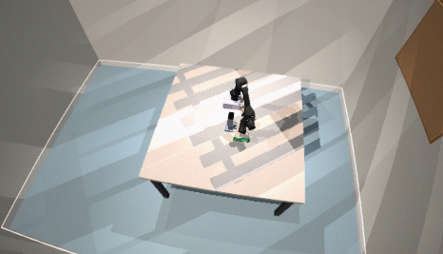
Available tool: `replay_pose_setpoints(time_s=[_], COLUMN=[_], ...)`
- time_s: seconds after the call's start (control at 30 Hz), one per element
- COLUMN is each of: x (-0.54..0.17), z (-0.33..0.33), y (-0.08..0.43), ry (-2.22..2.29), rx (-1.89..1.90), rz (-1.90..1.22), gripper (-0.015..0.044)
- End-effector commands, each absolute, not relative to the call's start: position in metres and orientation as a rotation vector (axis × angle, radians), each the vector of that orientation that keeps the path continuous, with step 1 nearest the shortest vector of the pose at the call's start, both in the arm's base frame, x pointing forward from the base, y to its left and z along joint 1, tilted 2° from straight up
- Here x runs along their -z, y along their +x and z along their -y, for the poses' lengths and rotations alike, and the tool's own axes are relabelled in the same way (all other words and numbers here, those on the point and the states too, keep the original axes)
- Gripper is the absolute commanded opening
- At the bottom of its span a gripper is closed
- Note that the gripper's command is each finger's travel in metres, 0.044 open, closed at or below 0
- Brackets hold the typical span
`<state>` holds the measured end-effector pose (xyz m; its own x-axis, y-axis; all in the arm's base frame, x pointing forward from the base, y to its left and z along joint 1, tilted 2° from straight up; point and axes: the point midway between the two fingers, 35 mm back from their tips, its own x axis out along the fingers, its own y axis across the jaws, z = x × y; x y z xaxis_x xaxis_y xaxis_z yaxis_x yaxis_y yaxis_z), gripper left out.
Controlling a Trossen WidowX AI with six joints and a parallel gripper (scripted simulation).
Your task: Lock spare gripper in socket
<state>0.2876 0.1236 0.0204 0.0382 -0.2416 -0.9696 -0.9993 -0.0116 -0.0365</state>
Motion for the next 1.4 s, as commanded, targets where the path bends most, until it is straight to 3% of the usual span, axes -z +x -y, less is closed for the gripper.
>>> replay_pose_setpoints(time_s=[0.0,1.37], x=[-0.021,-0.021], z=[-0.12,-0.092], y=[0.287,0.287], ry=[-1.408,-1.403], rx=[-1.064,-1.077], rz=[-1.349,-1.359], gripper=[0.0,0.0])
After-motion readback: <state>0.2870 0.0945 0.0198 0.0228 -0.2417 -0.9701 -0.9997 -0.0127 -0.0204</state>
